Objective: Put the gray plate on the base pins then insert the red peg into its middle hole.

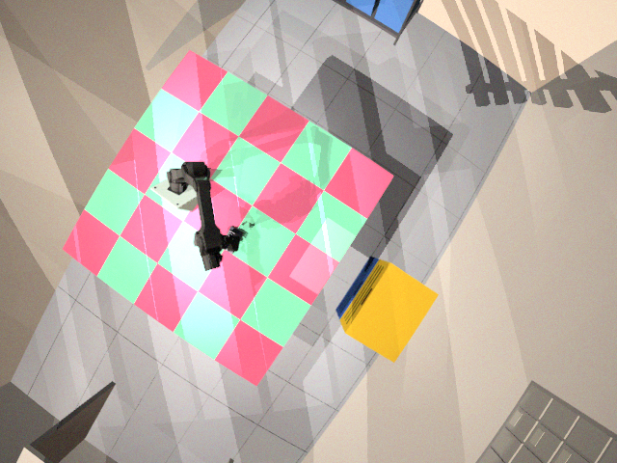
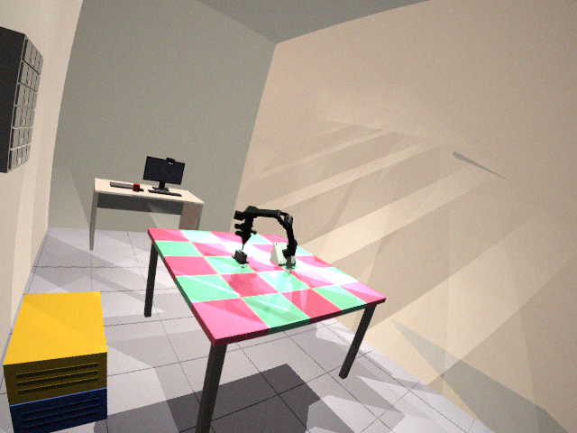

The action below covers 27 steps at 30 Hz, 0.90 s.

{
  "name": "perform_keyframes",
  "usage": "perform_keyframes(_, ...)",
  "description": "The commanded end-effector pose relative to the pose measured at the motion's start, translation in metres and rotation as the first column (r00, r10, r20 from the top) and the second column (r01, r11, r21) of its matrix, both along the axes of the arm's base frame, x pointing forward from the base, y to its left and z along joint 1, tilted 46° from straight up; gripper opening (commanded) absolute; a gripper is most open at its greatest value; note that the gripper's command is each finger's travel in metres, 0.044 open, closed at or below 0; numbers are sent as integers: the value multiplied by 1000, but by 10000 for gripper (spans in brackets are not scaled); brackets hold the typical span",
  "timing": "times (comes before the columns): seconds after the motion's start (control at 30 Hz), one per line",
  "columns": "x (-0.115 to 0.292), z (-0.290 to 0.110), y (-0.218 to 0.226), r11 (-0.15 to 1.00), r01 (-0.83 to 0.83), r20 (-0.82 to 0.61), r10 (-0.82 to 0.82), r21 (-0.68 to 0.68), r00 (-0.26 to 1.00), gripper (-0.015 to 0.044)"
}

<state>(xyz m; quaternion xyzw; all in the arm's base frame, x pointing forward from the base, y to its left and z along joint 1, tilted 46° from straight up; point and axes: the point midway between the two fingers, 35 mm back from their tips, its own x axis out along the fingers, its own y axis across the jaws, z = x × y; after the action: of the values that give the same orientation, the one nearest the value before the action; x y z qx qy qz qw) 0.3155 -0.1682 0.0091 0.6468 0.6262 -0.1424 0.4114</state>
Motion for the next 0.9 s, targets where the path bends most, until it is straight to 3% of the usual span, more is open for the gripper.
perform_keyframes(0.0, 0, 0, 0, 1000, -1, 1, 1, -1, 1000, 0)
perform_keyframes(0.87, 2, -11, 10, 1000, -12, 4, 12, -7, 1000, 0)
